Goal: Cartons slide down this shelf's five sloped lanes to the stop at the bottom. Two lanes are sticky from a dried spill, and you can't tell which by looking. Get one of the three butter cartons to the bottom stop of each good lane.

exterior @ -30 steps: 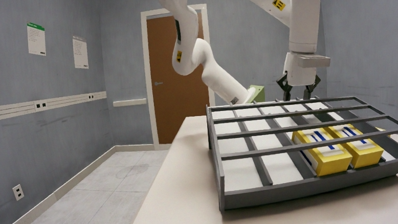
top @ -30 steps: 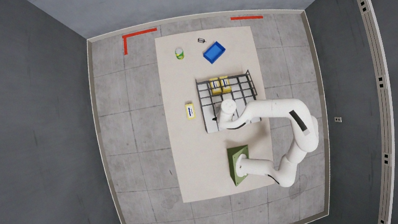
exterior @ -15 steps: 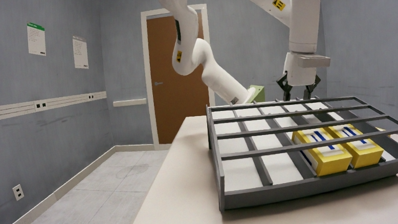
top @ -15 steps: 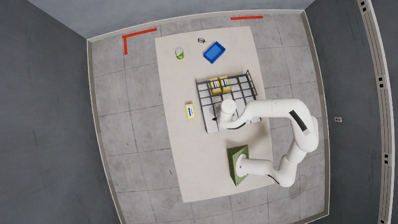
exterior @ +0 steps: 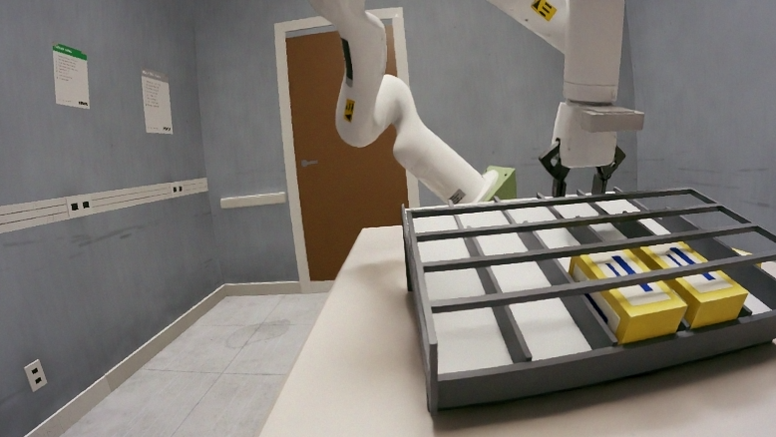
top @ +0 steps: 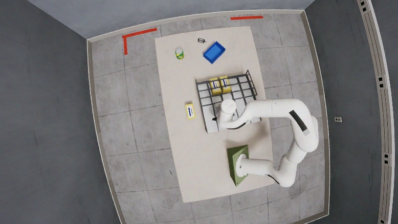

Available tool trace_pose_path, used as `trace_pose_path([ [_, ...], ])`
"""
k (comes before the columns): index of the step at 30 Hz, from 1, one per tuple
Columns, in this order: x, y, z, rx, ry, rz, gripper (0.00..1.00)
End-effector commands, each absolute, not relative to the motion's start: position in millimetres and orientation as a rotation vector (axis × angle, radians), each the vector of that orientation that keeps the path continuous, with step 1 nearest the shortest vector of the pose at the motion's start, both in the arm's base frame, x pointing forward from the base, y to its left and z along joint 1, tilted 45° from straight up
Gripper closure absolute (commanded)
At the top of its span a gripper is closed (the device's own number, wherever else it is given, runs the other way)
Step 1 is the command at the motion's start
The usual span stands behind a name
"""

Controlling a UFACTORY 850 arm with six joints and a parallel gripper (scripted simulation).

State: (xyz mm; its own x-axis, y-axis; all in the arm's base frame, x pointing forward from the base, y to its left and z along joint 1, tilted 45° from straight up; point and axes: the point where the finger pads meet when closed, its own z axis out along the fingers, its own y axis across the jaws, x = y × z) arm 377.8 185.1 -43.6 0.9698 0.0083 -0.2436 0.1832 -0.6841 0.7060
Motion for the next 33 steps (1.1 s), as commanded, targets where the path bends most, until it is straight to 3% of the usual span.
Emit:
trace_pose_path([
  [1,378.3,186.0,-43.3,2.312,0.134,-0.28,0.19],
  [33,378.3,186.0,-43.3,2.312,0.134,-0.28,0.16],
])
